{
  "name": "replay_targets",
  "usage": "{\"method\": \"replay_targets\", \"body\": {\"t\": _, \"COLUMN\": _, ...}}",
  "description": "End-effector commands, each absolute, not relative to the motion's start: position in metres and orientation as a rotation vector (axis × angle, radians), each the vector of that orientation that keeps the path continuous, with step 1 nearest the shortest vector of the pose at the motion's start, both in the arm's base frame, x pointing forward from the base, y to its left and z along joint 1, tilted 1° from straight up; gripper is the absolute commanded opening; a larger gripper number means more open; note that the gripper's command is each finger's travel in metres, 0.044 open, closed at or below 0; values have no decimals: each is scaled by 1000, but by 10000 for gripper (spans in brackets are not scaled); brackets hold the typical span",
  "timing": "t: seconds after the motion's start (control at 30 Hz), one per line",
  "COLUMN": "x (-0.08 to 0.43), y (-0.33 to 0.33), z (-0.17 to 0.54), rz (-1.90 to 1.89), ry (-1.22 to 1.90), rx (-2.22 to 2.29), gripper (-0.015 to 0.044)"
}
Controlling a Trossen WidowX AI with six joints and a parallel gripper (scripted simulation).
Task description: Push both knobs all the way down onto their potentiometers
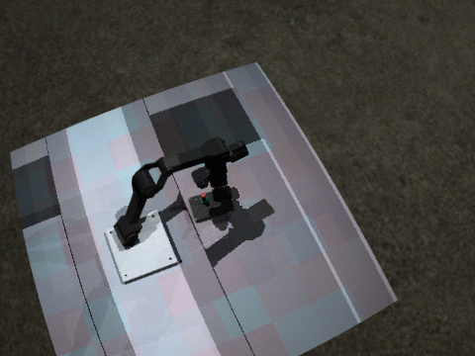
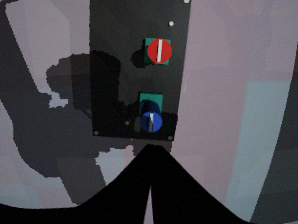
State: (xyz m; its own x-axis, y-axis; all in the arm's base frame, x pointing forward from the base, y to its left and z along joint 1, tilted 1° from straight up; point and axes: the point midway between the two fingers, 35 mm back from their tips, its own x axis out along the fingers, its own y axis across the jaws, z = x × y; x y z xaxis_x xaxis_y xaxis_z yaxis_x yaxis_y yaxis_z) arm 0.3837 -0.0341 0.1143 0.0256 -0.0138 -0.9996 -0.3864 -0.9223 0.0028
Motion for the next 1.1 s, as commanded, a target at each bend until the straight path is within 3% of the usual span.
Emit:
{"method": "replay_targets", "body": {"t": 0.0, "x": 385, "y": -35, "z": 114, "rz": 2008, "ry": 376, "rx": -2062, "gripper": 0}}
{"method": "replay_targets", "body": {"t": 1.07, "x": 386, "y": -36, "z": 73, "rz": 2008, "ry": 376, "rx": -2062, "gripper": 0}}
